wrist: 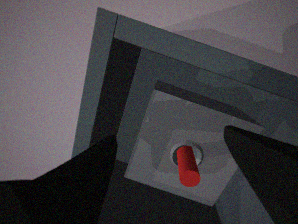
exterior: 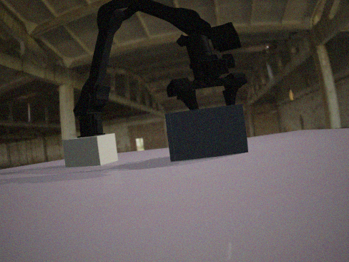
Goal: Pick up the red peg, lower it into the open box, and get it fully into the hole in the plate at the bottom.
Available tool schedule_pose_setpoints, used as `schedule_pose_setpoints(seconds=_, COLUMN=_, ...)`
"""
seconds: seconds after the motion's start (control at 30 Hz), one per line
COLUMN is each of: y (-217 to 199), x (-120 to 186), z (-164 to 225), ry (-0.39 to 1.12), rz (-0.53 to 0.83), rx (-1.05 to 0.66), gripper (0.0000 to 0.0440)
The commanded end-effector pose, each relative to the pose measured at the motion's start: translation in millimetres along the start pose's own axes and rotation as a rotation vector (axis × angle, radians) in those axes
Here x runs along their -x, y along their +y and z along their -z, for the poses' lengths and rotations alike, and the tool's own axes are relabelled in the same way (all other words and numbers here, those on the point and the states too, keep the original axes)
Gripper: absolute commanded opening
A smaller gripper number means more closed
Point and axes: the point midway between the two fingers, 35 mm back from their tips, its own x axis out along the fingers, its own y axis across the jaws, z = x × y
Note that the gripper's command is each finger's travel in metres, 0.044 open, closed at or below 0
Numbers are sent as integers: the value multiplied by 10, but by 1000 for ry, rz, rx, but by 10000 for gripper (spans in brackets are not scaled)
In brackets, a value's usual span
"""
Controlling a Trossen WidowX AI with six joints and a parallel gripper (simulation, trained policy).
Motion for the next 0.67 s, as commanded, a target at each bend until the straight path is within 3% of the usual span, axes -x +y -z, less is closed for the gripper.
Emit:
schedule_pose_setpoints(seconds=0.0, y=114, x=17, z=-132, ry=-21, rz=-31, rx=0, gripper=440)
schedule_pose_setpoints(seconds=0.63, y=242, x=138, z=-627, ry=-119, rz=-94, rx=-50, gripper=440)
